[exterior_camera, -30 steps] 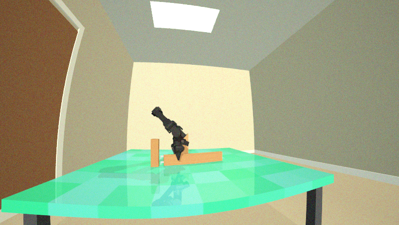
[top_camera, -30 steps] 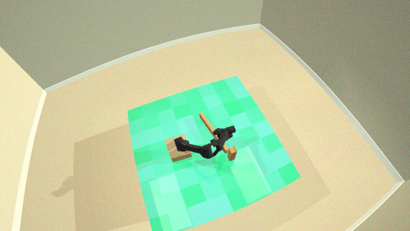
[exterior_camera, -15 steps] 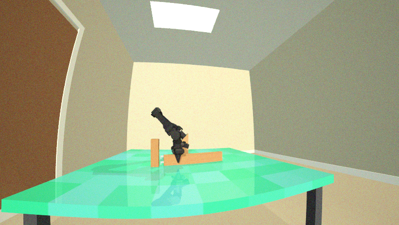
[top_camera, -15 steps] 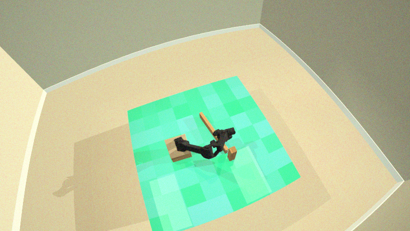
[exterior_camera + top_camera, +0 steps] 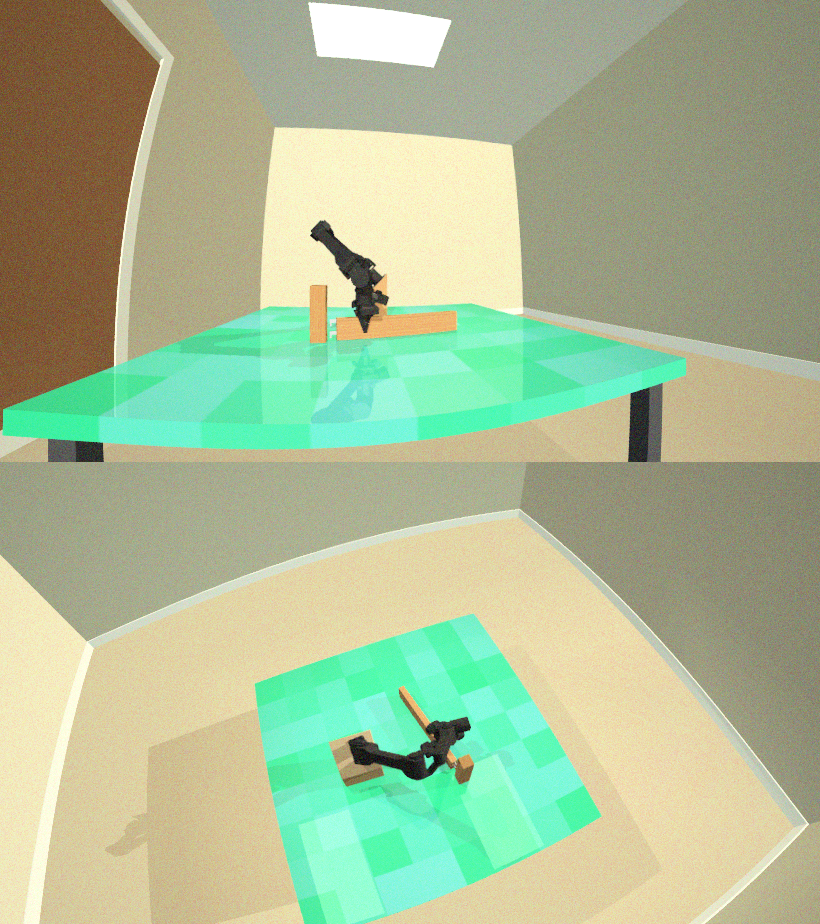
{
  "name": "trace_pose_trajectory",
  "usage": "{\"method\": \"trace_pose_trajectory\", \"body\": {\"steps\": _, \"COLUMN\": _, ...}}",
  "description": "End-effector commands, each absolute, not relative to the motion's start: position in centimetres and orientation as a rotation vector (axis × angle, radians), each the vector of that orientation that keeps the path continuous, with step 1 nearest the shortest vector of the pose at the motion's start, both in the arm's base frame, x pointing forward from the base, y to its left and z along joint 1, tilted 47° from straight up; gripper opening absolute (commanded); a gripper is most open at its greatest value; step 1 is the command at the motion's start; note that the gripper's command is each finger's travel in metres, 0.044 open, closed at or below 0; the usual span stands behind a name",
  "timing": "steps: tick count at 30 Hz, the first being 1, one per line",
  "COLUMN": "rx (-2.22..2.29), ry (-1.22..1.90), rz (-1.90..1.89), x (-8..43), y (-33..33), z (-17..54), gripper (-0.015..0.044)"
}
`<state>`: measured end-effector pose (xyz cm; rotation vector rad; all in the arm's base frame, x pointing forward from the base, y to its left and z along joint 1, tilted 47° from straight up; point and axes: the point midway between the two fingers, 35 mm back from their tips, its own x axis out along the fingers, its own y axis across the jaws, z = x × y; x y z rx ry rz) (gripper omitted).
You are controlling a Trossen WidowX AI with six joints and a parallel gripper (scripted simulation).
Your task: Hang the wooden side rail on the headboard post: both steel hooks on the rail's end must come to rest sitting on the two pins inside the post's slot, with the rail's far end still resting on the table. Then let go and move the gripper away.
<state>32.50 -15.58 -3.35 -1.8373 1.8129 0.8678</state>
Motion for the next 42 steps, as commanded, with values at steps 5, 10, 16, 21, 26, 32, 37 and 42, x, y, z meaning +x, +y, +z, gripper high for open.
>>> {"method": "trace_pose_trajectory", "body": {"steps": 5, "rx": -1.842, "ry": 1.815, "rz": 0.868, "x": 32.5, "y": -15.6, "z": -3.3, "gripper": 0.0}}
{"method": "trace_pose_trajectory", "body": {"steps": 10, "rx": -1.834, "ry": 1.816, "rz": 0.853, "x": 32.6, "y": -15.6, "z": -3.3, "gripper": 0.0}}
{"method": "trace_pose_trajectory", "body": {"steps": 16, "rx": -1.8, "ry": 1.822, "rz": 0.796, "x": 33.0, "y": -15.6, "z": -3.4, "gripper": 0.0}}
{"method": "trace_pose_trajectory", "body": {"steps": 21, "rx": -1.773, "ry": 1.825, "rz": 0.75, "x": 33.3, "y": -15.6, "z": -3.4, "gripper": 0.0}}
{"method": "trace_pose_trajectory", "body": {"steps": 26, "rx": -1.745, "ry": 1.827, "rz": 0.705, "x": 33.7, "y": -15.6, "z": -3.4, "gripper": 0.0}}
{"method": "trace_pose_trajectory", "body": {"steps": 32, "rx": -1.712, "ry": 1.829, "rz": 0.652, "x": 34.0, "y": -15.6, "z": -3.4, "gripper": 0.0}}
{"method": "trace_pose_trajectory", "body": {"steps": 37, "rx": -1.71, "ry": 1.829, "rz": 0.649, "x": 34.3, "y": -15.7, "z": -3.4, "gripper": 0.0}}
{"method": "trace_pose_trajectory", "body": {"steps": 42, "rx": -1.71, "ry": 1.829, "rz": 0.649, "x": 34.5, "y": -15.7, "z": -3.3, "gripper": 0.0}}
